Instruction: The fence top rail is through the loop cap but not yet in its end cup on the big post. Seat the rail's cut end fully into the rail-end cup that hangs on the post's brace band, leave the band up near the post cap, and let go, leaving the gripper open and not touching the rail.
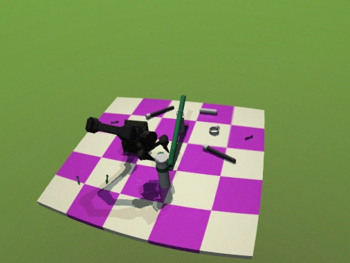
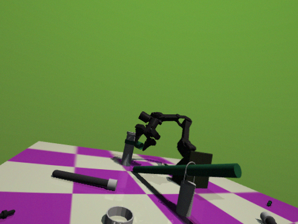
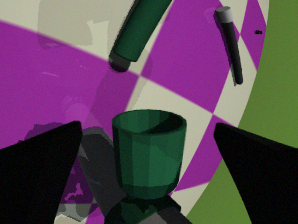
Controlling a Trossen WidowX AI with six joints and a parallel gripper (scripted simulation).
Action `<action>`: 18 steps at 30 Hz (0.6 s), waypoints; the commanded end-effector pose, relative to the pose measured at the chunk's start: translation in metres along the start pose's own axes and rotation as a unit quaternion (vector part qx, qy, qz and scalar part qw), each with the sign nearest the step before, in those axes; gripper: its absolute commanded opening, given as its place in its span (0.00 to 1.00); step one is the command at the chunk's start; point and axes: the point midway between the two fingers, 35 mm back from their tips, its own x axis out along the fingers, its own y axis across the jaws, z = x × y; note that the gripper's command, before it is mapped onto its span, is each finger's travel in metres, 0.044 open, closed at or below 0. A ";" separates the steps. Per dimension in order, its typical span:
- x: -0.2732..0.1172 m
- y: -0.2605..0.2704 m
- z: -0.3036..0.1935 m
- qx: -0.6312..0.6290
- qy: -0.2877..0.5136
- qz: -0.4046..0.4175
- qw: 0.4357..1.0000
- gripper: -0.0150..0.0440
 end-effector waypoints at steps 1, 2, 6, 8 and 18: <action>0.007 0.001 0.002 -0.004 -0.003 0.000 1.000 1.00; 0.009 0.001 0.002 -0.004 -0.003 0.000 1.000 1.00; 0.015 0.002 0.002 -0.004 -0.002 0.000 1.000 1.00; 0.019 0.002 0.002 -0.004 -0.002 0.000 1.000 1.00; 0.021 0.003 0.002 -0.004 -0.002 0.000 1.000 0.64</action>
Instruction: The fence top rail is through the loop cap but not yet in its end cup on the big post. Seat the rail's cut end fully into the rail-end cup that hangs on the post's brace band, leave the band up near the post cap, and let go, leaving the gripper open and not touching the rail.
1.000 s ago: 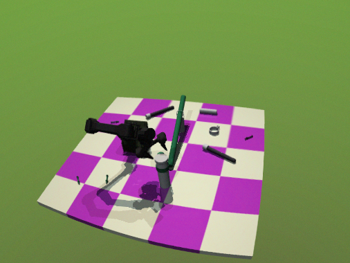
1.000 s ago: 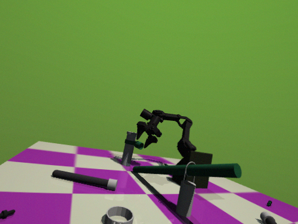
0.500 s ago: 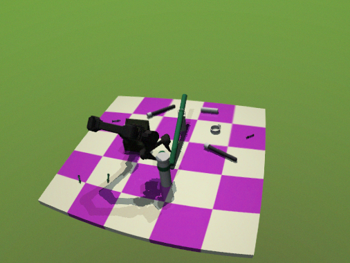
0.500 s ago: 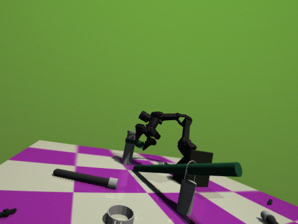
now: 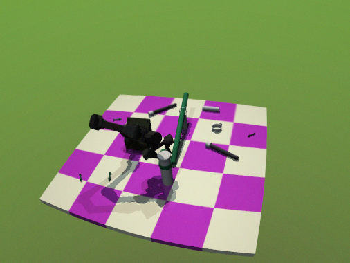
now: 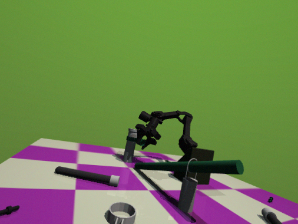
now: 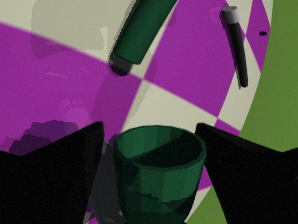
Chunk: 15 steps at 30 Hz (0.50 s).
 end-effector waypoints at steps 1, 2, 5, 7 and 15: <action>0.001 0.000 0.001 -0.003 -0.002 -0.002 1.000 0.60; 0.001 0.000 0.001 -0.003 -0.002 -0.002 1.000 0.56; 0.001 0.000 0.001 -0.003 -0.002 -0.002 1.000 0.45; 0.001 0.000 0.001 -0.003 -0.002 -0.002 1.000 0.43; 0.004 -0.005 0.001 0.024 0.014 -0.002 1.000 0.25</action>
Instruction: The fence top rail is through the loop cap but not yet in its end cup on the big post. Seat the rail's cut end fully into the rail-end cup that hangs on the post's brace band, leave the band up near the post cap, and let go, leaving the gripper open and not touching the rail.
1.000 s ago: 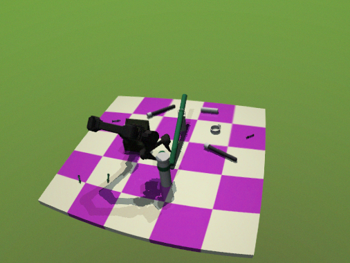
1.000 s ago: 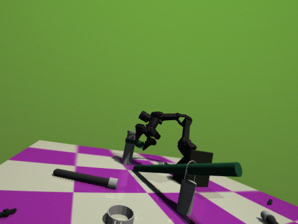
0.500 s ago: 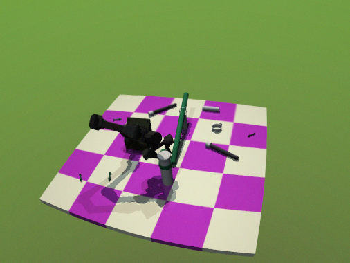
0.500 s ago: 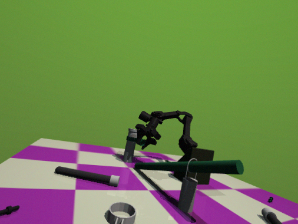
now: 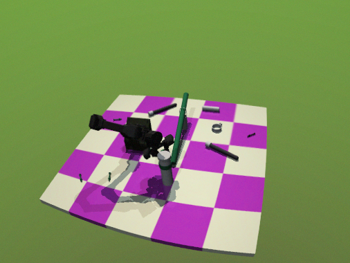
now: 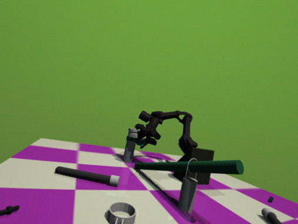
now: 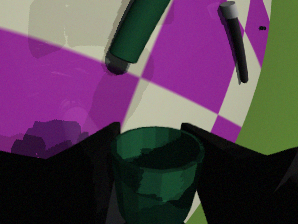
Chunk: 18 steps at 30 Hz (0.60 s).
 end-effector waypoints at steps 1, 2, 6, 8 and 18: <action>0.002 -0.003 0.000 0.014 0.007 -0.001 1.000 0.25; 0.003 -0.004 0.000 0.020 0.011 -0.001 1.000 0.25; 0.004 -0.006 0.000 0.030 0.016 -0.001 0.999 0.25; 0.005 -0.007 0.000 0.038 0.021 -0.001 0.999 0.25; 0.008 -0.014 -0.001 0.072 0.040 -0.001 0.997 0.25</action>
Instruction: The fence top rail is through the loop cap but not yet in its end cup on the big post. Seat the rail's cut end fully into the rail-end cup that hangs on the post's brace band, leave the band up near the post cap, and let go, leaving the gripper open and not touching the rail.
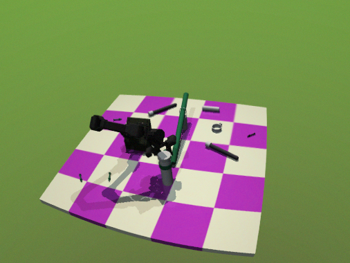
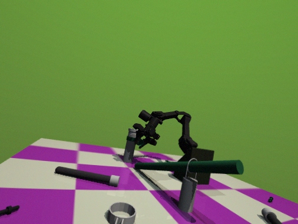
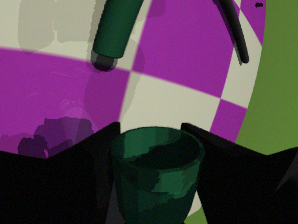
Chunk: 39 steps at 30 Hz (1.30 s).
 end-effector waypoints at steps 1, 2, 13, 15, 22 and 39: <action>0.002 -0.003 0.000 0.012 0.006 -0.001 1.000 0.25; 0.002 -0.003 0.000 0.014 0.007 -0.001 1.000 0.25; 0.006 -0.010 0.000 0.055 0.030 -0.001 0.998 0.25; 0.006 -0.011 0.000 0.056 0.031 -0.001 0.998 0.25; 0.009 -0.015 -0.001 0.081 0.045 -0.001 0.996 0.25; 0.008 -0.013 -0.001 0.070 0.039 -0.001 0.997 0.25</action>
